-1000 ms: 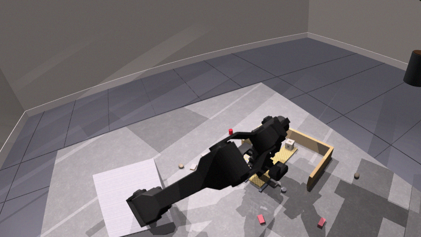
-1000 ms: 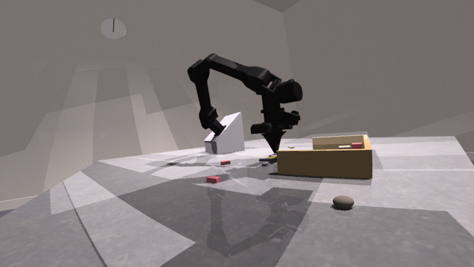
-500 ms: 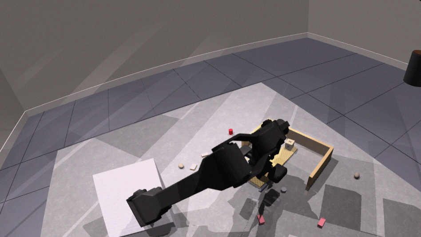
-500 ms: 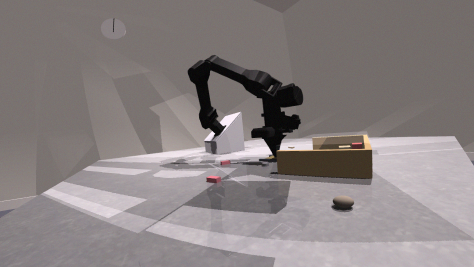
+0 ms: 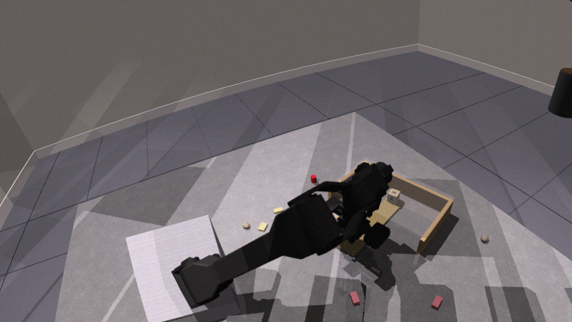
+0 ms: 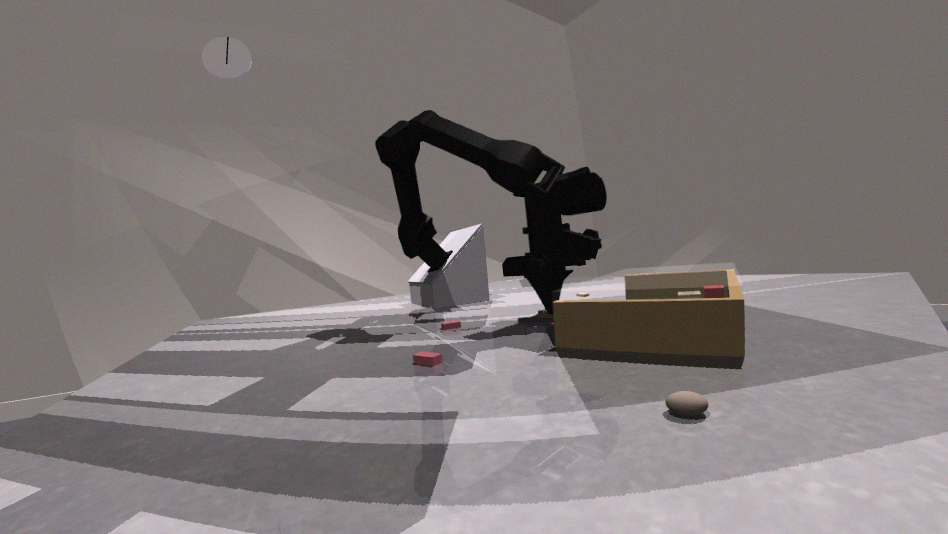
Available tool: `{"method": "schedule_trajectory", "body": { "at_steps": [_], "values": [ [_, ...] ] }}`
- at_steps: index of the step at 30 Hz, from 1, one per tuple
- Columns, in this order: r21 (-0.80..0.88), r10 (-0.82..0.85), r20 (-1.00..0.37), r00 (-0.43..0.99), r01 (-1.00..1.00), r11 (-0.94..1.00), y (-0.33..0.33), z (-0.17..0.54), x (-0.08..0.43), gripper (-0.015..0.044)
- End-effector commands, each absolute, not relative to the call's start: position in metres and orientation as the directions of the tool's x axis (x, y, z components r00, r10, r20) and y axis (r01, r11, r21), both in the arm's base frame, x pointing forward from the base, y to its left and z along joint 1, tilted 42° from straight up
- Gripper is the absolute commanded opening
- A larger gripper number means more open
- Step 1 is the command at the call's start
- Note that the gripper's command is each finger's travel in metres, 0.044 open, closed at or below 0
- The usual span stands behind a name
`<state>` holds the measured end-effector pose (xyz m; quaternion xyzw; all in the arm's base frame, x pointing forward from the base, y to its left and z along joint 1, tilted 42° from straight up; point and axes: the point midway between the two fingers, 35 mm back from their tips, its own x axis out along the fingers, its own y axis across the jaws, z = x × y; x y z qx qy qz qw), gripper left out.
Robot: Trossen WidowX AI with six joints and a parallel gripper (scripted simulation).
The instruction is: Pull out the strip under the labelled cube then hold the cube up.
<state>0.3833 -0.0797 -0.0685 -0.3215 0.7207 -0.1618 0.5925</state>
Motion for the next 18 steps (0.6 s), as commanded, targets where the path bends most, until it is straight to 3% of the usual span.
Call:
{"method": "schedule_trajectory", "body": {
  "at_steps": [1, 18],
  "values": [
    [-0.618, -0.66, -0.746, -0.089, -0.277, 0.736, -0.0806, -0.0688, 0.3835, 0.0],
    [-0.618, -0.66, -0.746, -0.089, -0.277, 0.736, -0.0818, -0.0701, 0.3834, 0.0]
  ]
}}
